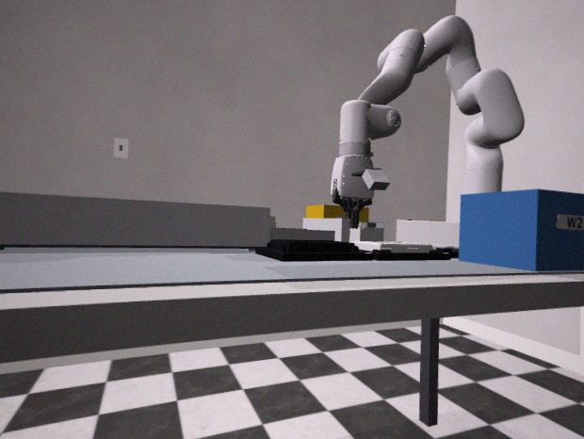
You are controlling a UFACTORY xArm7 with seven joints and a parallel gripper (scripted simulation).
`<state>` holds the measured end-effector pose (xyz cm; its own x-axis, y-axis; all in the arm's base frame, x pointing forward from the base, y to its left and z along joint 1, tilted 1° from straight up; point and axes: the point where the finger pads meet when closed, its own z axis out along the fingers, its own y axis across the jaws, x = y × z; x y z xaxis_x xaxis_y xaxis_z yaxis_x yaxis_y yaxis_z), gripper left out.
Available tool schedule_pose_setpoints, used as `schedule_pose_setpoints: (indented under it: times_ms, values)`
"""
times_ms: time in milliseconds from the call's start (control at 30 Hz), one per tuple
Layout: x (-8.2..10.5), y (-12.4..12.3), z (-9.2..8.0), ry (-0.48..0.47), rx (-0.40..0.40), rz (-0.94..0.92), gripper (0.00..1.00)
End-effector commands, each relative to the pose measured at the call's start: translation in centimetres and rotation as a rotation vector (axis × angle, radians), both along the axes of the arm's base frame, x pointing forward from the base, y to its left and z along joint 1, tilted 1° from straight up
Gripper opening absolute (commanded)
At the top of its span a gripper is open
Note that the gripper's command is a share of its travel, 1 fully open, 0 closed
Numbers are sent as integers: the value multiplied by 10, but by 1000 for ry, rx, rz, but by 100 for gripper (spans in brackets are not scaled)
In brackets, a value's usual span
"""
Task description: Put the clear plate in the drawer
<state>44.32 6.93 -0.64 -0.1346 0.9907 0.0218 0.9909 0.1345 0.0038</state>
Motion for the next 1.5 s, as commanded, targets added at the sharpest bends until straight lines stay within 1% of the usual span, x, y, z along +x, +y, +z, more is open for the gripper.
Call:
schedule_pose_setpoints:
  times_ms: [0, 267, 1467]
  values:
    - [2, 0, -7, -4, 0, 0, 0]
    - [2, 1, -20, -4, 0, 0, 0]
    - [2, 1, -20, -4, 0, 0, 0]
